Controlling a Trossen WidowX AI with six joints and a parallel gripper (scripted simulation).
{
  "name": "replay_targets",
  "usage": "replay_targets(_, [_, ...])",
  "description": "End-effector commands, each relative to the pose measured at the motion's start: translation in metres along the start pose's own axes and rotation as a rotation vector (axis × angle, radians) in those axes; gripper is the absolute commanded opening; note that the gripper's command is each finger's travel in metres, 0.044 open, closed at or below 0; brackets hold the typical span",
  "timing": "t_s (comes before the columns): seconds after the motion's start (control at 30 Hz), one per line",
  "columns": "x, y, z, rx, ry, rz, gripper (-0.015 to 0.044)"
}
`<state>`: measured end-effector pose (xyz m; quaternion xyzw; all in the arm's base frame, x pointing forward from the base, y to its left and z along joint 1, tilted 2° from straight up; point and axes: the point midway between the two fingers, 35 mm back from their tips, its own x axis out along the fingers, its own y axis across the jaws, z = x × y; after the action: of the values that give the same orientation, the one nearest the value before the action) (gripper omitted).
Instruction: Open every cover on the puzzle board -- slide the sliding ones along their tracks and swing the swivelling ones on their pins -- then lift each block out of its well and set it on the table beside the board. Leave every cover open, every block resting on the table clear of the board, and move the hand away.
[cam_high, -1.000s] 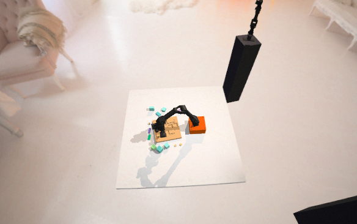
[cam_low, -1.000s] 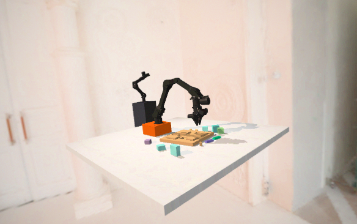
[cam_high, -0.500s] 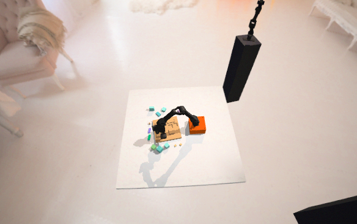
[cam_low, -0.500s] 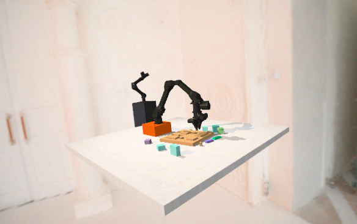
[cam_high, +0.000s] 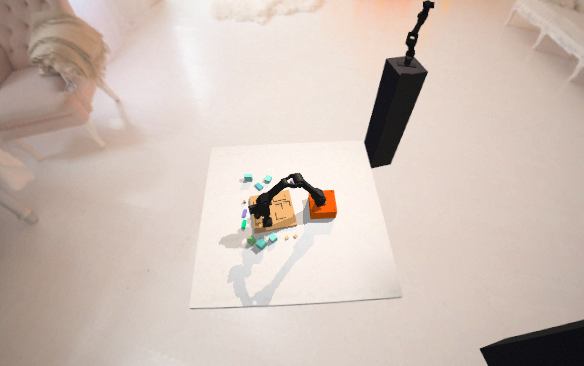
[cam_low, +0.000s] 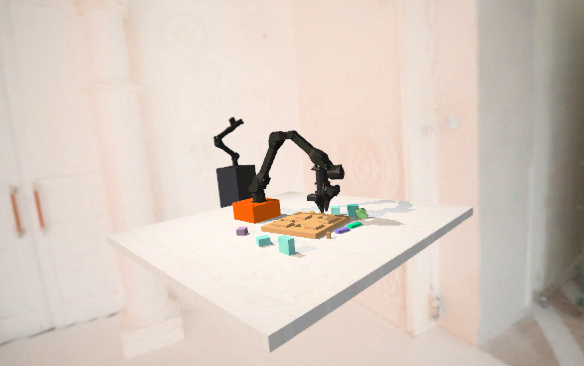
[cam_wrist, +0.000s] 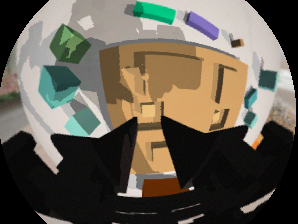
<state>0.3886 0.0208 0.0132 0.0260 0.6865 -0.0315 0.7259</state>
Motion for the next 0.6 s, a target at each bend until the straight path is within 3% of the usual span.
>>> replay_targets(0.0, [0.0,0.0,0.001,-0.005,-0.003,-0.001,0.0144])
replay_targets(0.57, [0.011,0.0,0.001,-0.005,-0.003,-0.001,0.0144])
